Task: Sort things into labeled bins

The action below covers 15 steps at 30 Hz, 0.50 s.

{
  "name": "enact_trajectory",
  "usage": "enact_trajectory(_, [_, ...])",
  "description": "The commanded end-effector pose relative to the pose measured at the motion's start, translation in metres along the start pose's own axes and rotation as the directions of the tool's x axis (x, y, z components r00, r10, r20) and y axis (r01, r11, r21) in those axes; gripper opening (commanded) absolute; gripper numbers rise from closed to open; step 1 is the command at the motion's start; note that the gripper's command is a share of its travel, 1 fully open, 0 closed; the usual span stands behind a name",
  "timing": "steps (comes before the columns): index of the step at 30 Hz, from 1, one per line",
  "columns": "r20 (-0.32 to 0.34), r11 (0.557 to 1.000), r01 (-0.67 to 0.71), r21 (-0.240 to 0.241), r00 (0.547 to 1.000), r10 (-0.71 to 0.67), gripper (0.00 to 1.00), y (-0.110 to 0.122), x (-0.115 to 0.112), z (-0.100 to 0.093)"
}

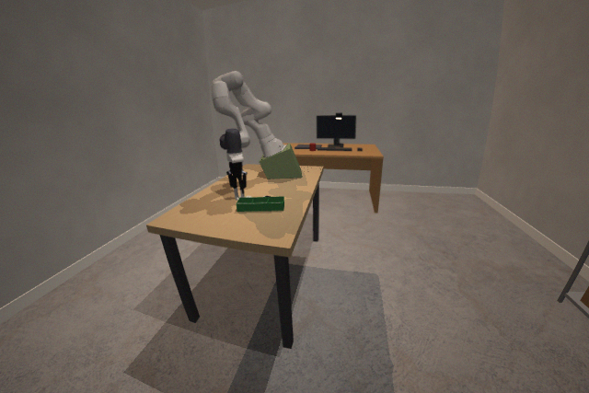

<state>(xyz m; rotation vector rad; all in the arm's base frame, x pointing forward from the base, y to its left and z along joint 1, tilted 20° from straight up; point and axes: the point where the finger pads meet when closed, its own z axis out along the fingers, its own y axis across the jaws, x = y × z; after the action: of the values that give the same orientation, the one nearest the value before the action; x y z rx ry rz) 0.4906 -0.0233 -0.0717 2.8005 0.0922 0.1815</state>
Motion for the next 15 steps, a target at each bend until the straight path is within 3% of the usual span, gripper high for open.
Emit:
enact_trajectory(1, [-0.007, 1.000, -0.011, 0.003, 1.000, 0.011, 0.25, -0.0015, 0.0021, -0.0001])
enact_trajectory(7, [-0.007, 1.000, -0.011, 0.003, 1.000, 0.011, 0.25, -0.0011, 0.0016, -0.0001])
enact_trajectory(8, [-0.007, 1.000, -0.011, 0.003, 1.000, 0.011, 0.13, -0.0011, 0.0016, -0.0001])
enact_trajectory(15, [-0.007, 1.000, -0.011, 0.003, 1.000, 0.011, 0.13, -0.0011, 0.0016, -0.0001])
